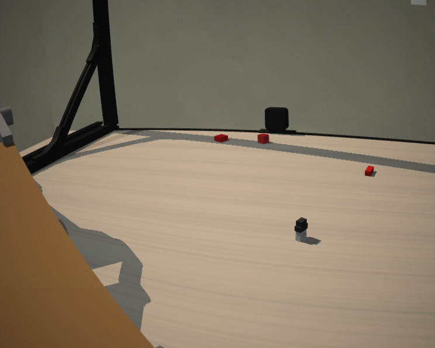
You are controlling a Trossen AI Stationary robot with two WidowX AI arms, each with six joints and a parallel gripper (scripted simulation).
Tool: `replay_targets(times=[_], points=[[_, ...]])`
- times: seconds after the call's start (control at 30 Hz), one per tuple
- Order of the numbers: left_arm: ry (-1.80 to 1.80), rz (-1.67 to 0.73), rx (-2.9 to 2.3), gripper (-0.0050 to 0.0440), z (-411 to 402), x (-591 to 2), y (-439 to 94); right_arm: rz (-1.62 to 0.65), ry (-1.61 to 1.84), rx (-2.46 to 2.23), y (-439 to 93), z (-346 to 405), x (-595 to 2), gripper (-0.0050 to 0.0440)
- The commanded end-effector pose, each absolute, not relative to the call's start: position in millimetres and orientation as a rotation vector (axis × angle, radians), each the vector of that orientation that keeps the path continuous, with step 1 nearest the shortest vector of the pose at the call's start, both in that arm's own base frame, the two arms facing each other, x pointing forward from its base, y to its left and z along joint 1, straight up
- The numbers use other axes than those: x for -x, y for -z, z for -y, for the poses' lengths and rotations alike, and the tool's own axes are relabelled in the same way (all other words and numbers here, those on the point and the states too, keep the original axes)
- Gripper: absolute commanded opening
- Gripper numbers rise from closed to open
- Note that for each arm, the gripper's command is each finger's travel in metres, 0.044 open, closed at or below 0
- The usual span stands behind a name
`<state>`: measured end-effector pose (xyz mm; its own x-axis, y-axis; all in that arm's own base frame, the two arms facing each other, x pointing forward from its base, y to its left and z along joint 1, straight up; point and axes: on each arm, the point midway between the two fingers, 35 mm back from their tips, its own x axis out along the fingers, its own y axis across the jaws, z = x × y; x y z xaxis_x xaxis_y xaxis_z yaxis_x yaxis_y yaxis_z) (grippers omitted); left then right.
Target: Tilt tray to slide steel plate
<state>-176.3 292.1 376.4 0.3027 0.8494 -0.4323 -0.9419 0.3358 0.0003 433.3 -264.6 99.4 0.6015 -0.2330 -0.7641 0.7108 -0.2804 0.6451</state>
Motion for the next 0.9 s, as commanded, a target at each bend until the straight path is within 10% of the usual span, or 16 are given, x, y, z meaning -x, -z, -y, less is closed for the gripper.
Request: replay_targets(times=[0.0,0.87], points=[[-1.206,-0.389,0.274,0.044,-292,176,-376,-0.365,0.93,-1.609,-123,267,-436,0.0],[-1.206,-0.389,0.274,0.044,-292,176,-376,-0.339,0.907,-1.611,-140,268,-439,0.0]])
